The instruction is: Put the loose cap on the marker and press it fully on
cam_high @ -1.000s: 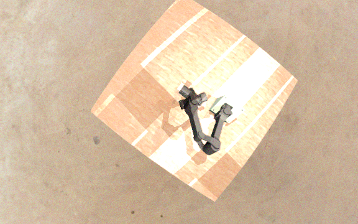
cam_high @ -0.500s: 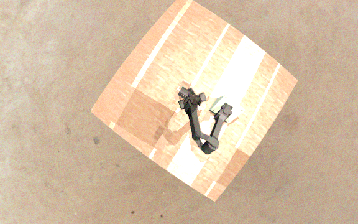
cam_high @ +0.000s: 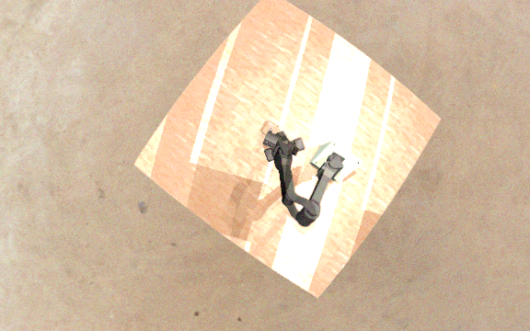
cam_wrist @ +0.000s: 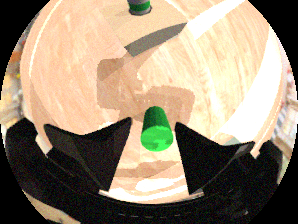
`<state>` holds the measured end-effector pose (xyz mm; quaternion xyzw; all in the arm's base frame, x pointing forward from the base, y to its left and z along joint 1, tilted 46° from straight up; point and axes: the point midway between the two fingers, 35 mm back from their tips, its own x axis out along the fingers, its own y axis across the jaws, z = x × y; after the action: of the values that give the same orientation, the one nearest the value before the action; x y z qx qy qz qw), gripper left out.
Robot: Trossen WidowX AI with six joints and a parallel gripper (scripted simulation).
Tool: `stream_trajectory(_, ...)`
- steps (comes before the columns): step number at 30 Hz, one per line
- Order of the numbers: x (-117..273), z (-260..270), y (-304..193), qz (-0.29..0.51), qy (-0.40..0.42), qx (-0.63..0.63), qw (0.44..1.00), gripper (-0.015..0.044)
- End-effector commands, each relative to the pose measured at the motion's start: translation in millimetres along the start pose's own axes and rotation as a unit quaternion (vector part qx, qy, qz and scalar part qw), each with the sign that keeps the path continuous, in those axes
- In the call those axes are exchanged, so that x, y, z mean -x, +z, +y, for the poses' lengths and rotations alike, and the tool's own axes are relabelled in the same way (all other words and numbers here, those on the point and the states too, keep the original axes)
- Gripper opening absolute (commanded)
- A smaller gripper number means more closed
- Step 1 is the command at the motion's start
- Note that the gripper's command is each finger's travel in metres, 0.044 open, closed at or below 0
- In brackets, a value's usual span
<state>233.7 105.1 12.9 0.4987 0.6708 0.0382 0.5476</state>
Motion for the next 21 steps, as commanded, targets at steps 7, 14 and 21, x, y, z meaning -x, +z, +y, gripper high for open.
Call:
stream_trajectory(7, -9.7, -2.4, -1.9, 0.003, -0.003, -0.004, 1.000, 0.0171)
stream_trajectory(14, -9.7, -2.4, -1.9, 0.003, -0.003, -0.004, 1.000, 0.0125)
stream_trajectory(21, -4.7, -1.7, -1.0, 0.002, -0.004, -0.004, 1.000, 0.0000)
